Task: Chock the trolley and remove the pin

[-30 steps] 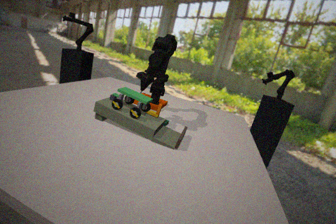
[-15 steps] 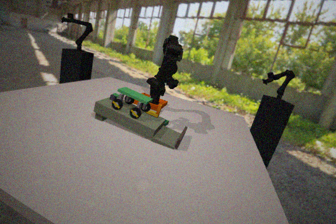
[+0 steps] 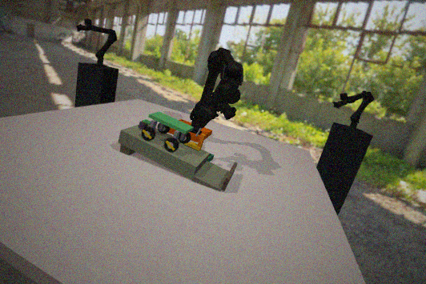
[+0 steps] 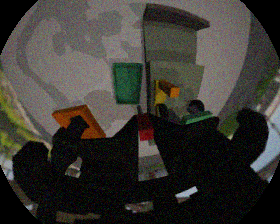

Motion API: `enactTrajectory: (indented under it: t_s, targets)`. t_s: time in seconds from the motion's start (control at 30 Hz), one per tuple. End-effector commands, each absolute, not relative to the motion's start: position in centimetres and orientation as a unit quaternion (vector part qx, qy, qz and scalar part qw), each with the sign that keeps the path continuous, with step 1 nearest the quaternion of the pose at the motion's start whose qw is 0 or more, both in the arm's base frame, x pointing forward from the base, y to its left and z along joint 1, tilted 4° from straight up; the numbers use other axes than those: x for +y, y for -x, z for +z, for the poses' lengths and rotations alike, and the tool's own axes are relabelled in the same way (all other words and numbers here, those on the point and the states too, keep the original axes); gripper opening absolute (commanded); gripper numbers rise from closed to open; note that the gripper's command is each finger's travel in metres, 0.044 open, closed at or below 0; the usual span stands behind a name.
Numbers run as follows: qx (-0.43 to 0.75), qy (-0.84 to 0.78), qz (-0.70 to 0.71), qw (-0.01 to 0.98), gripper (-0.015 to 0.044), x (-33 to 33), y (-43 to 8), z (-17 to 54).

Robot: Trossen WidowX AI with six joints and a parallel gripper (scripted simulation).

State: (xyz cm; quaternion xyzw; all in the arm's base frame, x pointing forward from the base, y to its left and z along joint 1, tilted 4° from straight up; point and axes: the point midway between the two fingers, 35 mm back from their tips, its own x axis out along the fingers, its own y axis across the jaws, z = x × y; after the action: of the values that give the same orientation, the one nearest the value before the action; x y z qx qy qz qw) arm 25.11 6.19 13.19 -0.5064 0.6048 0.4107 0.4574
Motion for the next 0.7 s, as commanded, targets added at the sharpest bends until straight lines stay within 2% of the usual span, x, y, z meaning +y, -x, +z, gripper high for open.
enactTrajectory:
  t_s: [0.0,0.67]
  targets:
    - [0.587,0.518,0.431,0.449,0.0000,6.44,-25.23,13.35]
    - [0.393,0.617,0.602,0.321,0.0000,5.98,-25.08,13.35]
